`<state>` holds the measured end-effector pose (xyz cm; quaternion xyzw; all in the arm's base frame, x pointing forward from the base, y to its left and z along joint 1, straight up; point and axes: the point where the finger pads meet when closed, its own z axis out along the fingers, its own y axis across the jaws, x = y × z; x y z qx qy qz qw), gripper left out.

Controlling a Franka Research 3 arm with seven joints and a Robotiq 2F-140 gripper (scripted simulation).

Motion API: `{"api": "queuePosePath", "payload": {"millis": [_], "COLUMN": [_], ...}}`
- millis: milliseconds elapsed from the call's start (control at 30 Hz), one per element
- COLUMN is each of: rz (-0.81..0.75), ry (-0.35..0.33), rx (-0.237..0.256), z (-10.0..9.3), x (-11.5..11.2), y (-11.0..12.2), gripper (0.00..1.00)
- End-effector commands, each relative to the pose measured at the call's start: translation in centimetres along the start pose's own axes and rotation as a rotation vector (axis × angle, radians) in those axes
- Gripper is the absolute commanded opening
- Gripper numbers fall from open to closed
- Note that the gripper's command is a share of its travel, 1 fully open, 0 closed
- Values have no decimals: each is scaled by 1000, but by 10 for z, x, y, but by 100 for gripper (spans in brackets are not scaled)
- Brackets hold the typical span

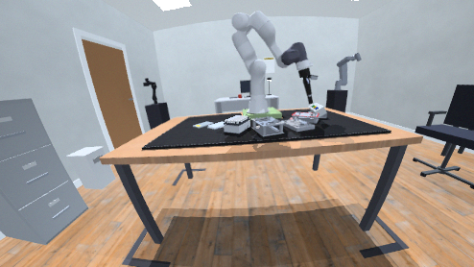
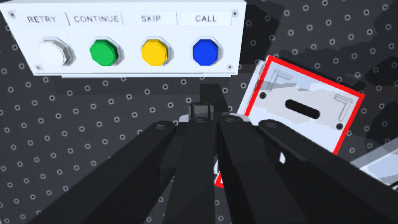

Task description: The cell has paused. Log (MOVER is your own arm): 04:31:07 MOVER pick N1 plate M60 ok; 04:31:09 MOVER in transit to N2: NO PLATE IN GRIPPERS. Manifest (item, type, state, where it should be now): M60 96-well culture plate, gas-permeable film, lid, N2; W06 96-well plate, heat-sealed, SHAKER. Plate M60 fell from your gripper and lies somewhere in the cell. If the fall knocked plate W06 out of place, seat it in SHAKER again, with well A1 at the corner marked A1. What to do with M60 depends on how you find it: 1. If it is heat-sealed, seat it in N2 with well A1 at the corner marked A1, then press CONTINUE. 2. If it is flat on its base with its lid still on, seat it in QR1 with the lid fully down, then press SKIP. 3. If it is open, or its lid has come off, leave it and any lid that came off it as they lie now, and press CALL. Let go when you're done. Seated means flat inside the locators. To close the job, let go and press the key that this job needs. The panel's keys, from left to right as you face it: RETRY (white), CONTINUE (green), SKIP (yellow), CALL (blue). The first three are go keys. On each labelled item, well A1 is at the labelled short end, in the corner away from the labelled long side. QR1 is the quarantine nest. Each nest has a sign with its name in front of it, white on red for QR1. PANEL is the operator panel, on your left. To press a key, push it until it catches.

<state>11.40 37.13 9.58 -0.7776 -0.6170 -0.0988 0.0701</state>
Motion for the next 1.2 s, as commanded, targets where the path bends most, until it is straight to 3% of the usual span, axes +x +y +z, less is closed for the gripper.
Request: {"api": "queuePosePath", "payload": {"millis": [0,600,1167], "rz": [7,7,7], "ry": [18,18,18], "rx": [5,5,6], "z": [4,24,27], "x": [8,14,15], "y": [-2,-2,-2], "gripper": [10,10,10]}}
